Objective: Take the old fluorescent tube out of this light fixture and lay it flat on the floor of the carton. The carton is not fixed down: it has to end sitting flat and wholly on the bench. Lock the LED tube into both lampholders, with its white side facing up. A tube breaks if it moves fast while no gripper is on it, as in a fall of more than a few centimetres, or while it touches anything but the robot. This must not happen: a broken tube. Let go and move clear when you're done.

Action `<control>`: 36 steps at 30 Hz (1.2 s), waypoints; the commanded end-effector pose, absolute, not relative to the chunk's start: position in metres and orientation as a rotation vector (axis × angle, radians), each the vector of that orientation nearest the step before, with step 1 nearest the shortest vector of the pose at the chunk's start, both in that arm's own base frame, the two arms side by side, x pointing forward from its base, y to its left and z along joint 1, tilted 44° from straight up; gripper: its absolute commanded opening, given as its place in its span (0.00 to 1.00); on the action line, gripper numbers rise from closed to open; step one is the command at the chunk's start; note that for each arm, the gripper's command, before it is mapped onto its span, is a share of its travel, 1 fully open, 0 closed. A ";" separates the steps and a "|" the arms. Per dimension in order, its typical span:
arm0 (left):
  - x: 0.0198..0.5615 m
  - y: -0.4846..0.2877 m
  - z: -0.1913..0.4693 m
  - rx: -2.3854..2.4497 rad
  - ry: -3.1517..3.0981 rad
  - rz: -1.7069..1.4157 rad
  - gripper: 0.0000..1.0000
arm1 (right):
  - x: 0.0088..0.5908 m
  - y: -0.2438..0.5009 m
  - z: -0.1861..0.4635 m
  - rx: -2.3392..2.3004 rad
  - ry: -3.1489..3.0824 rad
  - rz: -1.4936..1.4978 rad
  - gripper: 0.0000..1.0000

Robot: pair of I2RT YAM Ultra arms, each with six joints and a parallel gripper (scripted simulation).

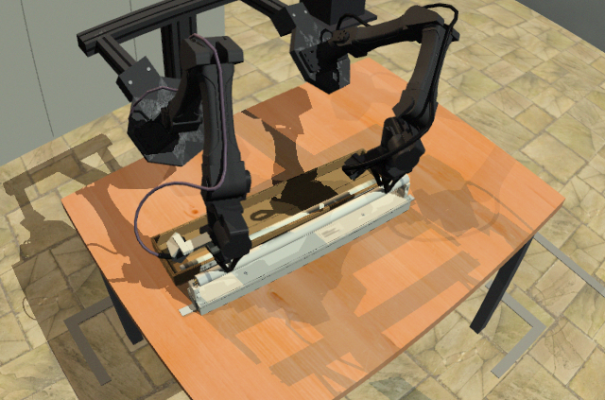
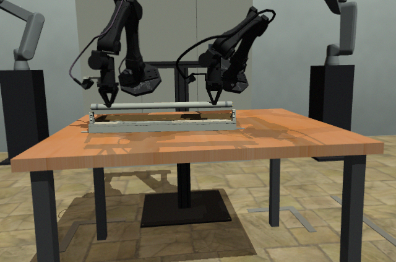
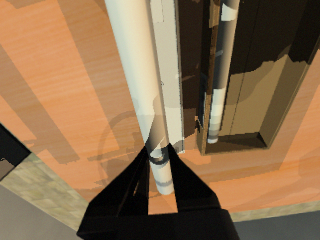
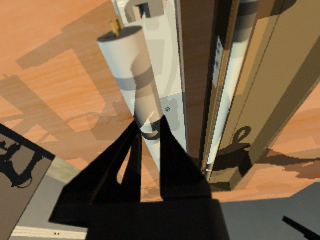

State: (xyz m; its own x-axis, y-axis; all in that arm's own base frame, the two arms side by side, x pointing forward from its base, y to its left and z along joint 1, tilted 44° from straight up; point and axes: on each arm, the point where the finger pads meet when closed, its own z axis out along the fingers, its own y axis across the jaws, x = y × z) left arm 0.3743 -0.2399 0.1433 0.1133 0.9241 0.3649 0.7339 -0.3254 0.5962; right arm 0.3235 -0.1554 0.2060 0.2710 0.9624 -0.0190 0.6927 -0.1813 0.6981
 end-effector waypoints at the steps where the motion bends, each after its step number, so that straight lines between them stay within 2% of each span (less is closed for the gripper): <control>1: 0.370 -0.259 0.171 2.078 1.574 0.994 0.11 | 0.323 -0.164 0.235 1.896 1.415 0.598 0.11; 5: 0.364 -0.252 0.138 2.157 1.582 1.003 0.11 | 0.323 -0.166 0.204 1.960 1.453 0.565 0.11; 9: 0.365 -0.252 0.137 2.157 1.581 1.003 0.11 | 0.321 -0.164 0.221 1.938 1.442 0.573 0.11; 14: 0.374 -0.260 0.156 2.100 1.571 0.994 0.11 | 0.327 -0.160 0.210 1.959 1.479 0.577 0.11; 23: 0.379 -0.251 0.148 2.108 1.602 1.004 0.11 | 0.324 -0.149 0.207 1.947 1.504 0.597 0.11; 28: 0.360 -0.243 0.142 2.151 1.610 0.997 0.11 | 0.318 -0.150 0.209 1.941 1.481 0.596 0.11; 36: 0.362 -0.246 0.146 2.148 1.589 0.999 0.11 | 0.314 -0.152 0.204 1.959 1.475 0.580 0.11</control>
State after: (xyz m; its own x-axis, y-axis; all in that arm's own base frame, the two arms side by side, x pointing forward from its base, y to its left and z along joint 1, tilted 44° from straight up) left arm 0.3729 -0.2381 0.1397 0.1139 0.9237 0.3659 0.7323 -0.3269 0.5974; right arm 0.3211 -0.1545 0.2007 0.2730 0.9618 -0.0177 0.6949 -0.1845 0.6950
